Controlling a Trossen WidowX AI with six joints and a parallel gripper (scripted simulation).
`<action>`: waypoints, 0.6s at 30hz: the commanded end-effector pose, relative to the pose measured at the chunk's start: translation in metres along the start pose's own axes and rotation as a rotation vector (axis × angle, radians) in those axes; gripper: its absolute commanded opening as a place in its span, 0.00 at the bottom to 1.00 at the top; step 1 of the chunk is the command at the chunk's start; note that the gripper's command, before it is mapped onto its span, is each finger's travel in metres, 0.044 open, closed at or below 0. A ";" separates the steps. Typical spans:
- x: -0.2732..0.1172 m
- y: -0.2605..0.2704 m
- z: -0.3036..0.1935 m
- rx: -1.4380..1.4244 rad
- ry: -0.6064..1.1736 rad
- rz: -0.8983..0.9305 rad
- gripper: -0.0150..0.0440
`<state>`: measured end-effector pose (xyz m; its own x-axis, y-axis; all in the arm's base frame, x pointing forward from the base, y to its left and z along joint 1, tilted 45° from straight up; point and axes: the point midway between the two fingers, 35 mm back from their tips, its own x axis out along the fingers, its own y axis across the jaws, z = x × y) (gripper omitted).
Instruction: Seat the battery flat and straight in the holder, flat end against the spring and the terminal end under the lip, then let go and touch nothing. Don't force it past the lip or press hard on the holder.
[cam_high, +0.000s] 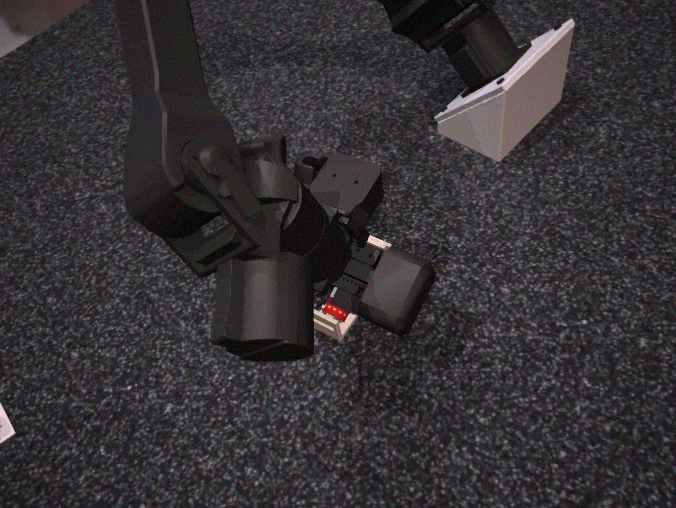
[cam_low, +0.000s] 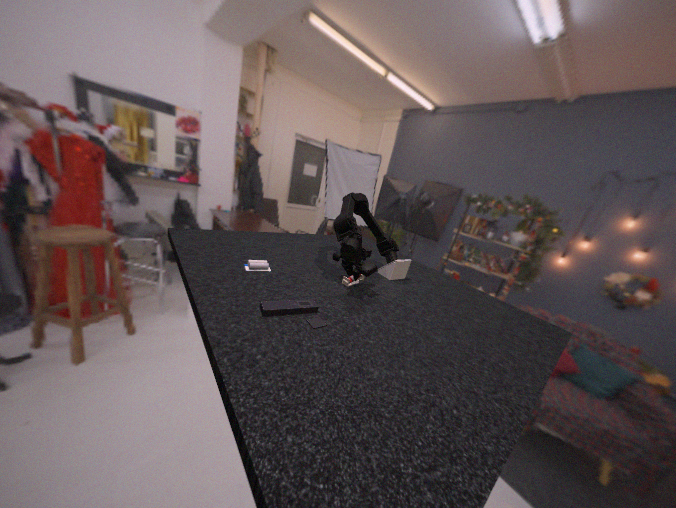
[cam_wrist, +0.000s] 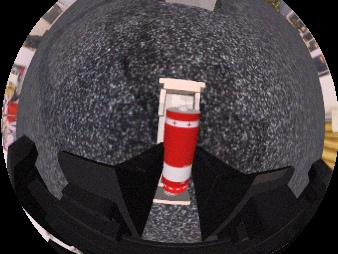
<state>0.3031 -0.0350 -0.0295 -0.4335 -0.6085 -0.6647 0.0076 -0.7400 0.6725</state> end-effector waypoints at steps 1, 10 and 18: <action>0.001 0.000 -0.004 0.002 0.036 0.001 0.39; 0.002 0.000 -0.003 0.001 0.076 -0.002 0.39; 0.004 0.000 -0.002 0.001 0.112 -0.004 0.39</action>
<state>0.3002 -0.0362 -0.0314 -0.3576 -0.6255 -0.6935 0.0075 -0.7445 0.6676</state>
